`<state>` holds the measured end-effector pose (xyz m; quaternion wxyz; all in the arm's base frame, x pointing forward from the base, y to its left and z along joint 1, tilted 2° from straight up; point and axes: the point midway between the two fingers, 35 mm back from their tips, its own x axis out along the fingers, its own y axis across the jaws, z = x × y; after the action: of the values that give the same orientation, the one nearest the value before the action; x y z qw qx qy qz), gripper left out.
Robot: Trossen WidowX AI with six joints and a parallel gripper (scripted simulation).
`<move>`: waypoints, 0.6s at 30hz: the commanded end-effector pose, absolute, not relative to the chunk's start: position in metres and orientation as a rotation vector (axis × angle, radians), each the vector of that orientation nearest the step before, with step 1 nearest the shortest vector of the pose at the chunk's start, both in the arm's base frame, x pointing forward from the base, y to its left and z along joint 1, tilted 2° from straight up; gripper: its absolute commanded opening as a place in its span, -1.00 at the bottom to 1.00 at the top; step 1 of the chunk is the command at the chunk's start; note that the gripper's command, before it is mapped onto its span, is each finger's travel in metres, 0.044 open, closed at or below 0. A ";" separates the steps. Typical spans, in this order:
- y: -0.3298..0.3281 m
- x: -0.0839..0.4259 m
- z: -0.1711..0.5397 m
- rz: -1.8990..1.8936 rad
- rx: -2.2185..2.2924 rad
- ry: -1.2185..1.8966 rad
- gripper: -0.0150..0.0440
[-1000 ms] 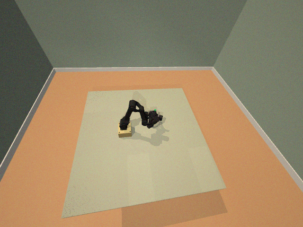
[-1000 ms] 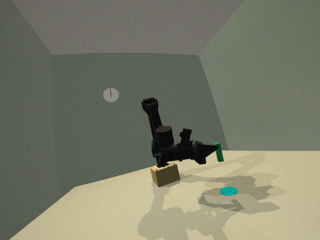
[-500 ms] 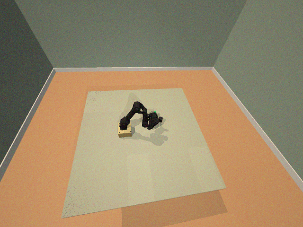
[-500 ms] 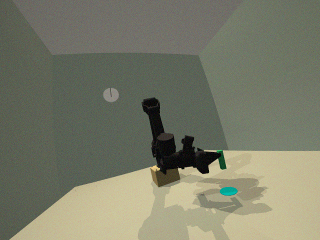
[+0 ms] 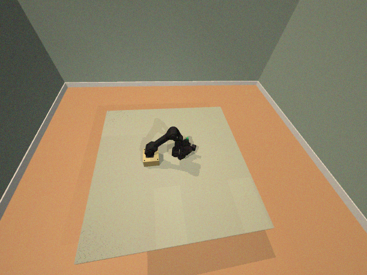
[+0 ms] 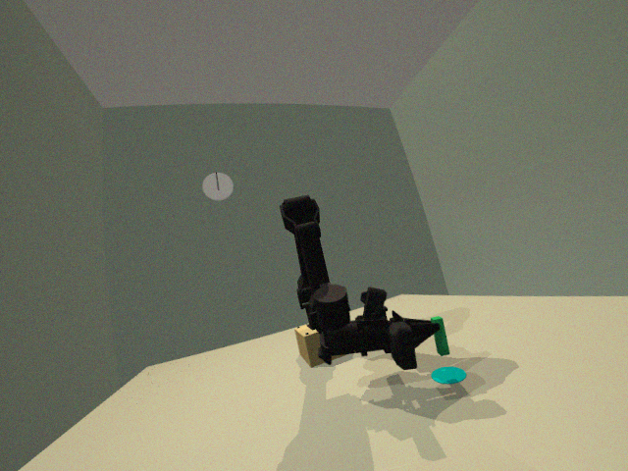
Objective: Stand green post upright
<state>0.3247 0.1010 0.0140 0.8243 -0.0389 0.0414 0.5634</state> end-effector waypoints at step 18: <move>0.101 0.322 -0.025 1.198 -0.080 0.091 -0.42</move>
<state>0.3210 0.1014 -0.0237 0.8238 -0.0364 0.0441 0.5640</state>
